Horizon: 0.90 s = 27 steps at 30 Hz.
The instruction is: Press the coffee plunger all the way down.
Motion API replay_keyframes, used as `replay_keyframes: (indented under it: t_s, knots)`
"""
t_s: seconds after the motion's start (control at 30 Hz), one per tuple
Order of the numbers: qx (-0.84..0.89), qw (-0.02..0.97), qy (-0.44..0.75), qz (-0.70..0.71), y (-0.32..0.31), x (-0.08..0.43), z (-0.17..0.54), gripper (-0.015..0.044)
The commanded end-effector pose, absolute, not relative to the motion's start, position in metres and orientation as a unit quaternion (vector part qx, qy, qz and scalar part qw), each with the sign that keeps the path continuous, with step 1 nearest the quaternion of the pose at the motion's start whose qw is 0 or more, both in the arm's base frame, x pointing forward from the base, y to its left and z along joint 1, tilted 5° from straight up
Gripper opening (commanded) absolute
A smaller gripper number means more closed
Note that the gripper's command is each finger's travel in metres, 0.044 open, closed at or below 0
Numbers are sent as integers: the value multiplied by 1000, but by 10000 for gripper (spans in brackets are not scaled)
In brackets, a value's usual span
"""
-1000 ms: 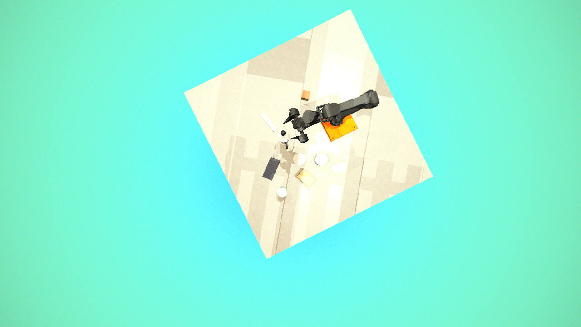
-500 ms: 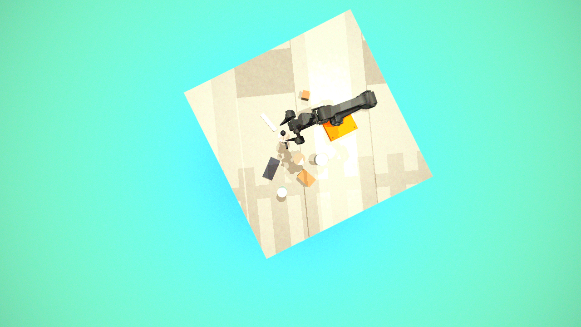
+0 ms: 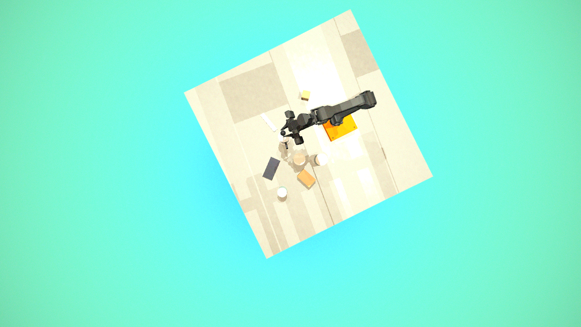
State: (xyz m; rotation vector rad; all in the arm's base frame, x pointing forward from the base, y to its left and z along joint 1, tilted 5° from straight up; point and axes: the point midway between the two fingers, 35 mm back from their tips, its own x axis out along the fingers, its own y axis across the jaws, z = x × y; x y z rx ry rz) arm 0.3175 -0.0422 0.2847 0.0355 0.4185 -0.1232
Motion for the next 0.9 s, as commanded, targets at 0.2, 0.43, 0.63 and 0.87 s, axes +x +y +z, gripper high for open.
replay_keyframes:
  t_s: [0.2, 0.43, 0.63, 0.87]
  knots:
    - [16, 976, 208, -63, -43, 318, 284, 125]
    - [16, 976, 208, -63, -43, 319, 279, 125]
    - [16, 976, 208, -63, -43, 322, 270, 125]
    - [16, 976, 208, -63, -44, 325, 258, 125]
